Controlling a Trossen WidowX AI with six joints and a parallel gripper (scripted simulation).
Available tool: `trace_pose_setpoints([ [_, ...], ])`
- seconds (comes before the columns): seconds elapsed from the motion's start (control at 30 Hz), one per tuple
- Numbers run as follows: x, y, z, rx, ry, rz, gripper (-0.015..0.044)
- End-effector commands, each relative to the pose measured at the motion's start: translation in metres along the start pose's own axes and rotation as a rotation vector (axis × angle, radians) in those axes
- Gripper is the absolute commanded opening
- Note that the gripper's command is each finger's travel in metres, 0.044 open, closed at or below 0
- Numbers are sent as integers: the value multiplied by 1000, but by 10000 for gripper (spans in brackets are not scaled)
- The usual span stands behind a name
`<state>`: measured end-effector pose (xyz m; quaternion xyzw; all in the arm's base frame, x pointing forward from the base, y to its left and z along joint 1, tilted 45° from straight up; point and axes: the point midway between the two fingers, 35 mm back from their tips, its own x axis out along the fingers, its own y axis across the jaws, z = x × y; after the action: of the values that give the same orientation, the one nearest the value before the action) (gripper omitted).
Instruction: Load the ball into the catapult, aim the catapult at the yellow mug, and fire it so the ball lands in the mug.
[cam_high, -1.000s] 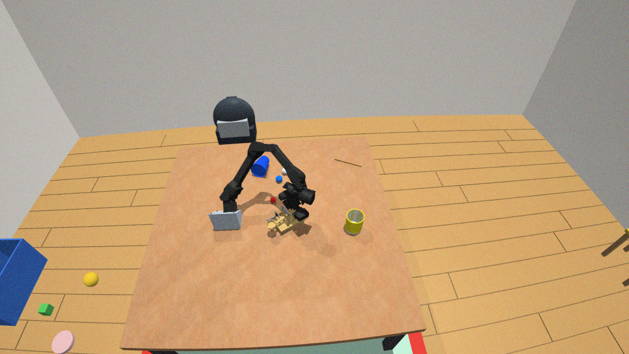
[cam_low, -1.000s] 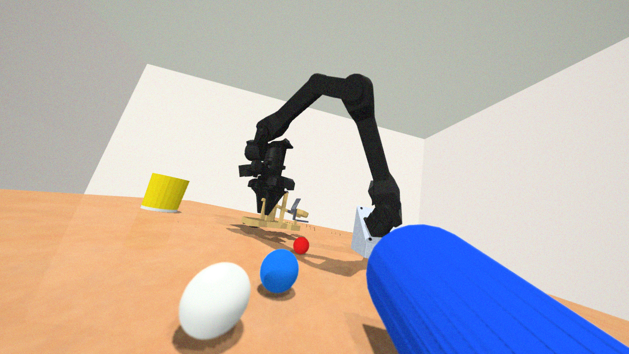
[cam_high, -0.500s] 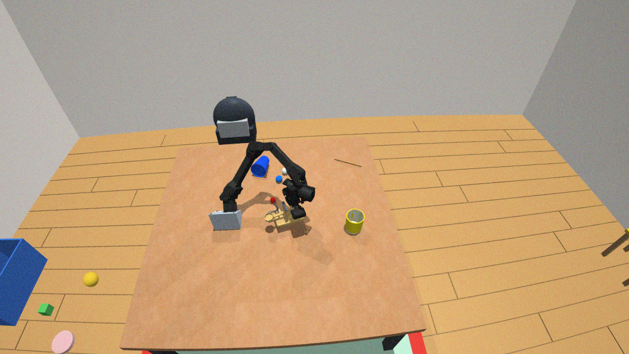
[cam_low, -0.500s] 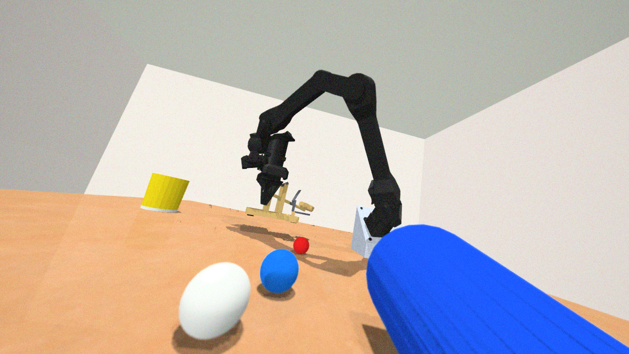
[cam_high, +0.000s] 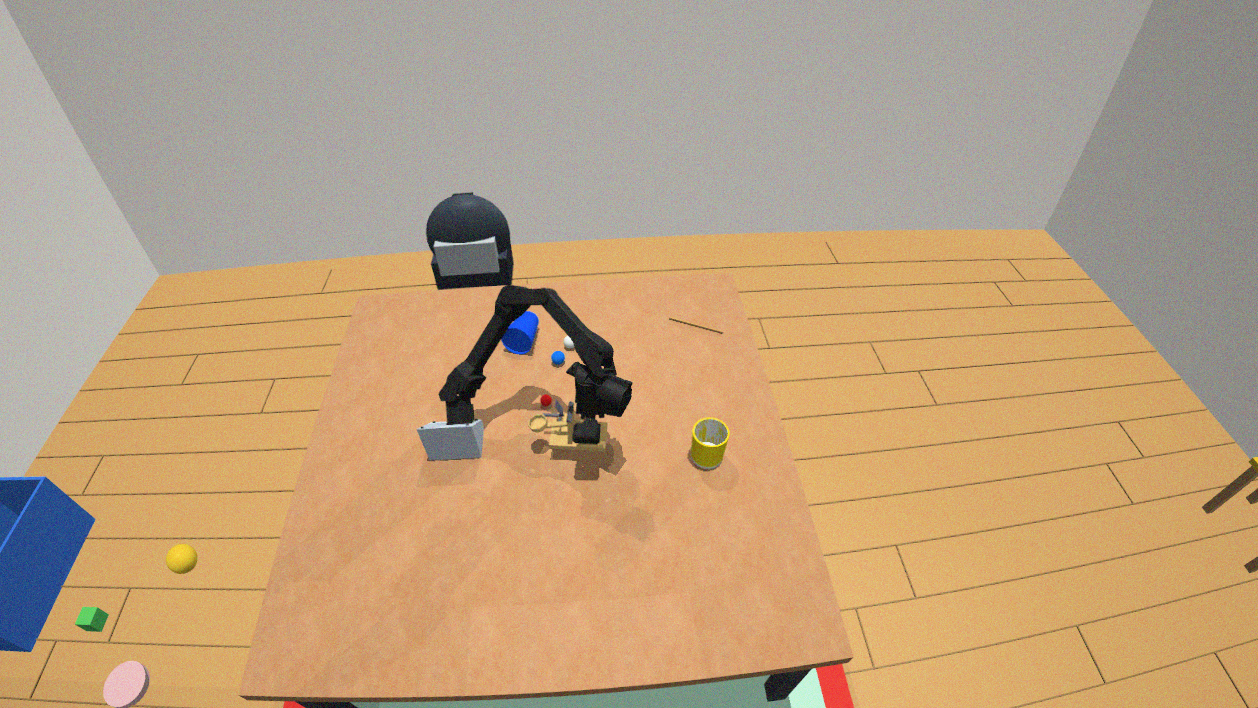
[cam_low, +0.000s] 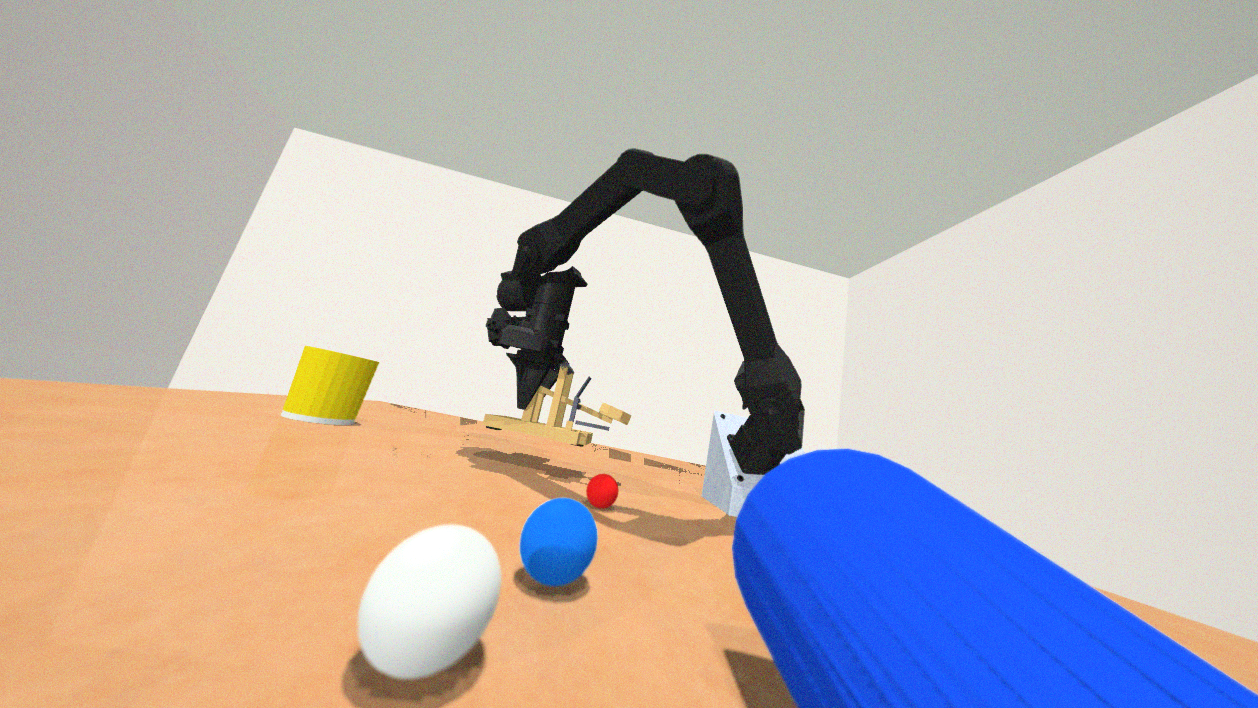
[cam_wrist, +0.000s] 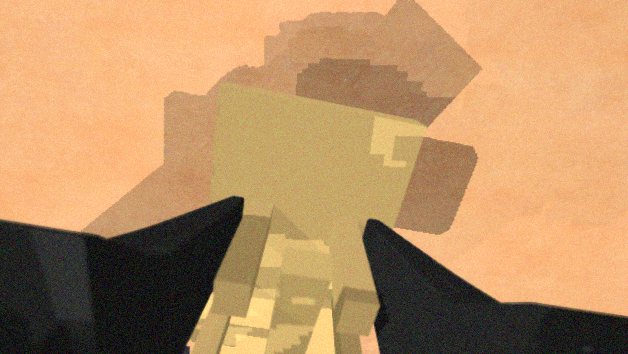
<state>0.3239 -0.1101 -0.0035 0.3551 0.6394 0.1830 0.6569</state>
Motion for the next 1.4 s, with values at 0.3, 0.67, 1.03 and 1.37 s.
trace_pose_setpoints([
  [0.3, 7, -5, 4, 22, -13, -9, 0],
  [0.67, 25, -6, 5, 21, -13, -8, 0],
  [1.03, 43, -6, 5, 21, -13, -7, 0],
  [1.37, 41, -4, 5, 6, -7, -12, 79],
])
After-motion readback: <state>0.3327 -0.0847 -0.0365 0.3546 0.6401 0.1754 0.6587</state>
